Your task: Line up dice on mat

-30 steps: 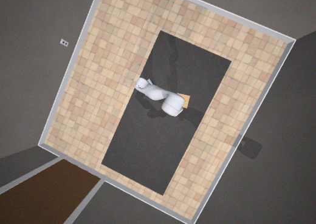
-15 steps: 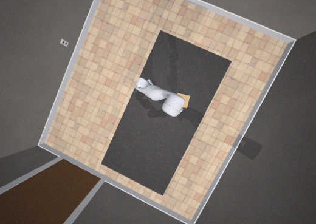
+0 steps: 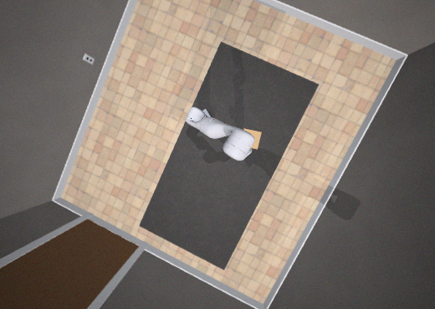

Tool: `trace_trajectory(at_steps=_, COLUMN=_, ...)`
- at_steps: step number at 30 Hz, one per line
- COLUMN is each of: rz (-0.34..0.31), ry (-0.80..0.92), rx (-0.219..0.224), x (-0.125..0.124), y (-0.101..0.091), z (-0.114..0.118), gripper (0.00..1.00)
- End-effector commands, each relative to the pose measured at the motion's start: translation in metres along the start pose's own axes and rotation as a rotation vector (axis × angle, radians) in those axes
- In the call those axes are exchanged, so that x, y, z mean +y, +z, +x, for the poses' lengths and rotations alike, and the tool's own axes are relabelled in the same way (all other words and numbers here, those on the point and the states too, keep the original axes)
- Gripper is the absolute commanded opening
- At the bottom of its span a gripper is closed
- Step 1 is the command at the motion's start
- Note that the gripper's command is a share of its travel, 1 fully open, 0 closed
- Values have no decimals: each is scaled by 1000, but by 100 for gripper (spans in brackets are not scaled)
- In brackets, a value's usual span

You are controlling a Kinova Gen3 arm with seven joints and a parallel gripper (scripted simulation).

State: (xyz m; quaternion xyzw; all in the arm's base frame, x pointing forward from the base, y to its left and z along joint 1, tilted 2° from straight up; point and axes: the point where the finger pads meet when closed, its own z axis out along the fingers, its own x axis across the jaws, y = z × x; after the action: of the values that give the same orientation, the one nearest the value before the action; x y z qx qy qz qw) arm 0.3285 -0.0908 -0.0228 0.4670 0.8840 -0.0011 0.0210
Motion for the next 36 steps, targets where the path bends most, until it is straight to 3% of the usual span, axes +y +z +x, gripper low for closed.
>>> trace_trajectory(at_steps=1, rz=-1, ry=-3, rx=-2, x=0, y=1, z=0, gripper=64)
trace_trajectory(at_steps=11, rz=-1, ry=-3, rx=-2, x=0, y=1, z=0, gripper=64)
trace_trajectory(at_steps=12, rz=-1, ry=-3, rx=-2, x=0, y=1, z=0, gripper=34)
trace_trajectory(at_steps=36, rz=-1, ry=-3, rx=-2, x=0, y=1, z=0, gripper=34)
